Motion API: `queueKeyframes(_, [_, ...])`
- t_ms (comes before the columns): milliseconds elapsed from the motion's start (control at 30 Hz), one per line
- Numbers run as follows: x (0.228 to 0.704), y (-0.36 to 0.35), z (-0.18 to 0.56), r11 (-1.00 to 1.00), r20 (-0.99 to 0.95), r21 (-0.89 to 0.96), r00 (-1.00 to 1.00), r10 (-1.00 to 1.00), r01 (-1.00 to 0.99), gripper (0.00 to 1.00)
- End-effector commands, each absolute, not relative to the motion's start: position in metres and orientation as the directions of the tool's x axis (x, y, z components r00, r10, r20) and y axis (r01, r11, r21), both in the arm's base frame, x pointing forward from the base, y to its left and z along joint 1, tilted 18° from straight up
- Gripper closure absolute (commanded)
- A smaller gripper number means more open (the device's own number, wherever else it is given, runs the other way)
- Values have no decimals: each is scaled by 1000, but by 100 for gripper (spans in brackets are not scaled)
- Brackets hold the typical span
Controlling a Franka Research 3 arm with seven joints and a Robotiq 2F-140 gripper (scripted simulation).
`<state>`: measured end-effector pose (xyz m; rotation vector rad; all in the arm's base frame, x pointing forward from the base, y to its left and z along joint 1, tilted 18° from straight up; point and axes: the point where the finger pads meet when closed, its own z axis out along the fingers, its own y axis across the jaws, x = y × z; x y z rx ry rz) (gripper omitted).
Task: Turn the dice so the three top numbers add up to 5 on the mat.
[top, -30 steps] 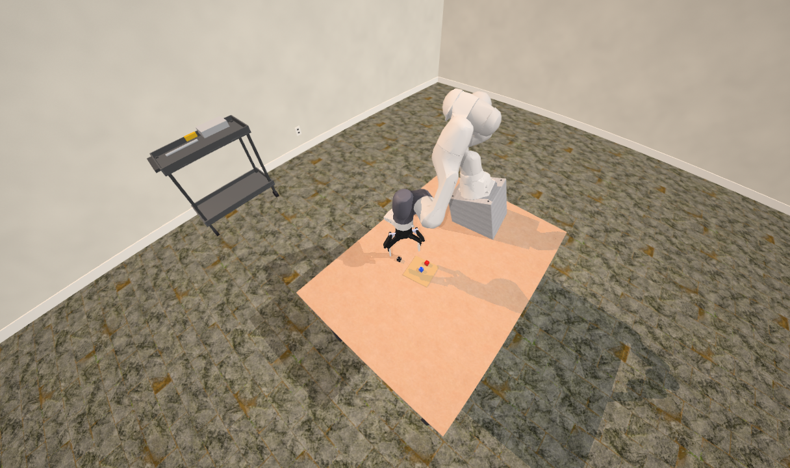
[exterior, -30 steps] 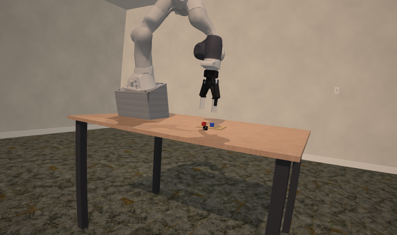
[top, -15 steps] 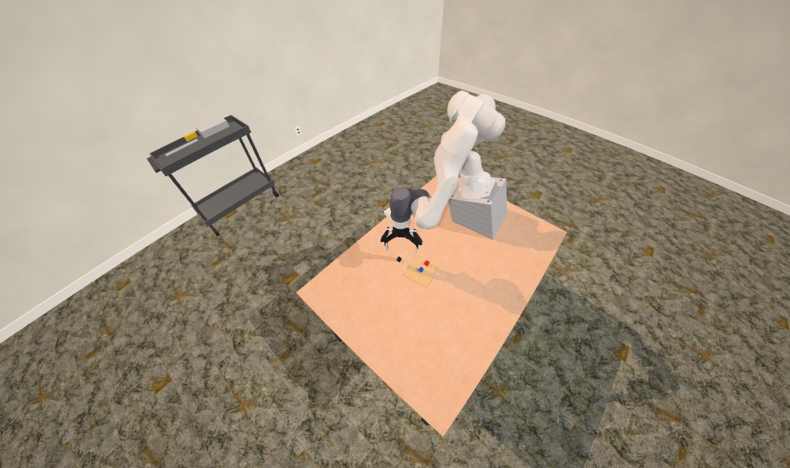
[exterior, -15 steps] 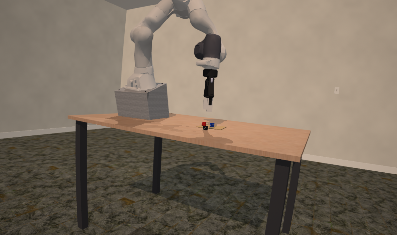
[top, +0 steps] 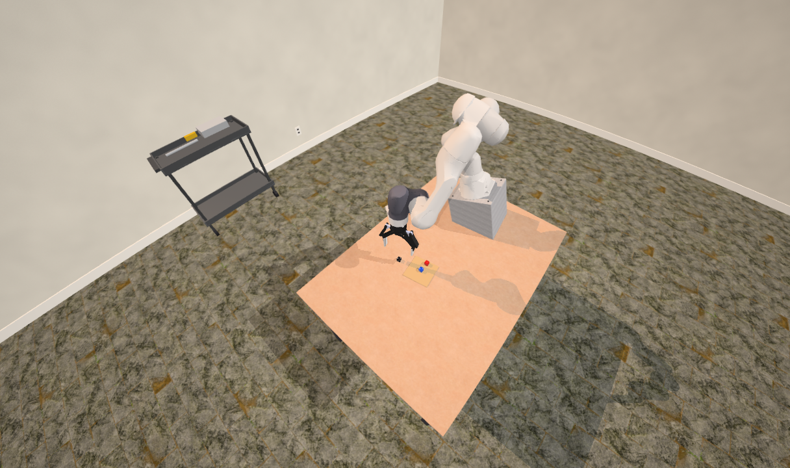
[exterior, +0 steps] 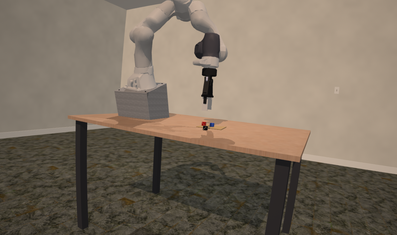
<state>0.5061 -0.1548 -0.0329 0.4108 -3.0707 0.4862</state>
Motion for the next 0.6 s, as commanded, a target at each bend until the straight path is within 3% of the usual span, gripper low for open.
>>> queueKeyframes(0, [506,-155,-32,946,8,-304,-994,-111,-109,0])
queueKeyframes(33, [506,-155,-32,946,7,-305,-994,-110,-107,0])
queueKeyframes(67, [506,-155,-32,946,7,-305,-994,-110,-107,79])
queueKeyframes(567, [506,-155,-32,946,7,-305,-994,-110,-107,79])
